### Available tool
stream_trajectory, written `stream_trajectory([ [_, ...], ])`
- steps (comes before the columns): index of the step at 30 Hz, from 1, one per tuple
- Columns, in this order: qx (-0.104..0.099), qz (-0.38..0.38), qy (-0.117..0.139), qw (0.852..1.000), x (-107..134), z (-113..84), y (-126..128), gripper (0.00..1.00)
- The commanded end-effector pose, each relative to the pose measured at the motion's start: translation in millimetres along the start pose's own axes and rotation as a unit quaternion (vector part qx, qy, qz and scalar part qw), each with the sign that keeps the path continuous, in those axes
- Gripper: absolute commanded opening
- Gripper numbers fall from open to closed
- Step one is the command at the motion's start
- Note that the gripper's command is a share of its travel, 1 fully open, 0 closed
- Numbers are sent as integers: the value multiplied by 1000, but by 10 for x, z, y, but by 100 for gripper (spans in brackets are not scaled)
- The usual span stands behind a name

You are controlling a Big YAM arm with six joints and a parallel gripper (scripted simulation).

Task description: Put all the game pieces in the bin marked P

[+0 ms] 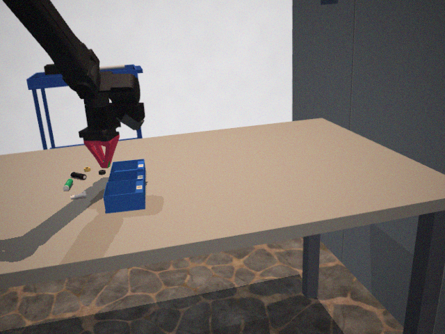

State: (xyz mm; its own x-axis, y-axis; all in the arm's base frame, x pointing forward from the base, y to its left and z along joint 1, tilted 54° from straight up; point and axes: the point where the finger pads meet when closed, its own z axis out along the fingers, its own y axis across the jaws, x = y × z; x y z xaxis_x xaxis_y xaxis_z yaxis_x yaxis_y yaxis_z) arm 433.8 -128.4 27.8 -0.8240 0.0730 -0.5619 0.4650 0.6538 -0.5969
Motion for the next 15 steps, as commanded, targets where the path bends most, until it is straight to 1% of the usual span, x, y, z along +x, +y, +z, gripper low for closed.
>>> stream_trajectory([
  [1, -3, -75, -15, 997, -409, -77, -165, 11],
  [5, -2, -122, -19, 992, -647, -90, -254, 11],
  [7, -2, -122, -19, 992, -647, -90, -254, 11],
  [10, -3, -123, -19, 992, -772, -94, -301, 11],
  [11, -5, -126, -20, 992, -759, -112, -266, 11],
  [12, -8, -140, -16, 990, -642, -121, -188, 11],
  [15, -10, -142, -21, 990, -633, -143, -121, 11],
])
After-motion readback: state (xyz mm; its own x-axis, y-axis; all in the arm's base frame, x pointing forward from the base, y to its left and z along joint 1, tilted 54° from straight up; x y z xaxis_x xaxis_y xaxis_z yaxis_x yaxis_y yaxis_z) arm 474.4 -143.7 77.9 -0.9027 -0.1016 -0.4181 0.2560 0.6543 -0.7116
